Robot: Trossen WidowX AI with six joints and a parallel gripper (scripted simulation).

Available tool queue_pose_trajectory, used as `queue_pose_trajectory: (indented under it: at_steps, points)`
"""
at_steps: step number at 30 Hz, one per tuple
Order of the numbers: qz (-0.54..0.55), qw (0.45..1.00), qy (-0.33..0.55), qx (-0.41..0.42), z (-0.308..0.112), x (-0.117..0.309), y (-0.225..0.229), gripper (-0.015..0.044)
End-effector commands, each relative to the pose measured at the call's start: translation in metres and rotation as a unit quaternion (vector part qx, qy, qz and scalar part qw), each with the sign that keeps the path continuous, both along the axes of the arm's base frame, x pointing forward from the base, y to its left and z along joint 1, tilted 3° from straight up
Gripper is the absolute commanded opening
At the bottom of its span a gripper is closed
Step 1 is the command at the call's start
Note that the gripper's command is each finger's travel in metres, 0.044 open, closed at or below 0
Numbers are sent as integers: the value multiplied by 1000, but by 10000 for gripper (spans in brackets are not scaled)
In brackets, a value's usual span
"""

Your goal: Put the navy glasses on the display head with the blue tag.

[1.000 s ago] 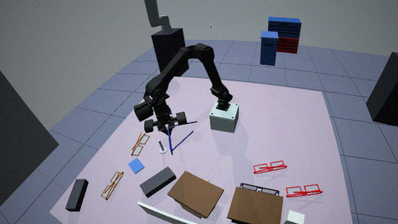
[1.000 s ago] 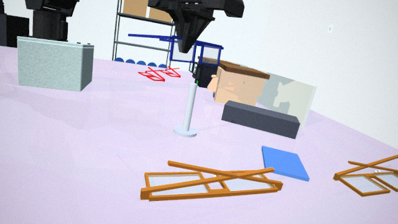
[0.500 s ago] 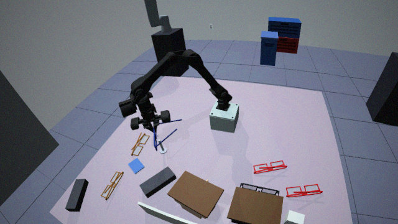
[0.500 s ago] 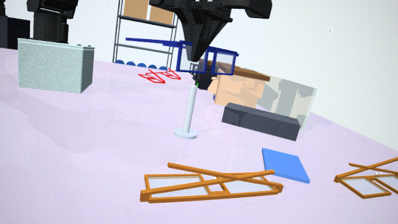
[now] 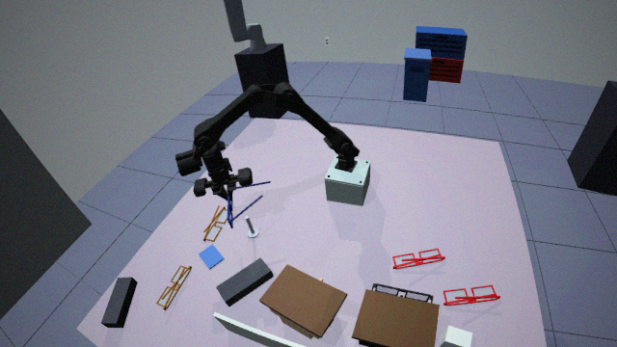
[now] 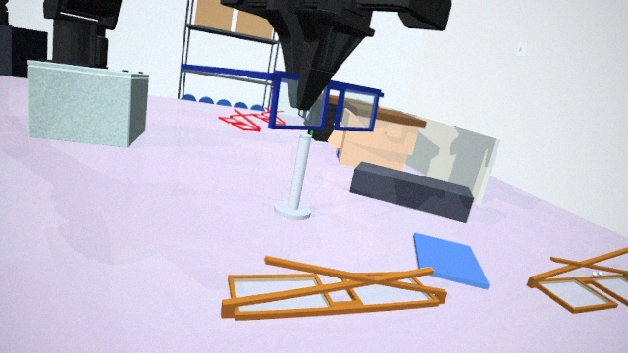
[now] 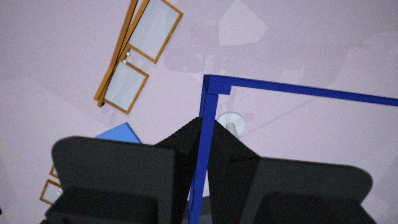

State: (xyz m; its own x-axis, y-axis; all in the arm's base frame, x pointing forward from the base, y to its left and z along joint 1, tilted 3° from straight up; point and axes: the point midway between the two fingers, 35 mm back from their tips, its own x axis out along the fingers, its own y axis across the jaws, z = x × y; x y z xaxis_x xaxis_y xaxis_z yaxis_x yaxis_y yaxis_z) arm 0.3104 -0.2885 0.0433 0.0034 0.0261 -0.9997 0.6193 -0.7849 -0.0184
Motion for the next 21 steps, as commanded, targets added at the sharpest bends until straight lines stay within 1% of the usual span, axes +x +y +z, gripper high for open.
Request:
queue_pose_trajectory:
  at_steps: [1,5,14,21]
  points:
    - [3,1000,-3,-4,3,2,-3,0]
    - [3,1000,-3,-4,-8,2,-3,0]
    - [3,1000,-3,-4,-56,2,-2,0]
    - [3,1000,-3,-4,-57,2,-4,0]
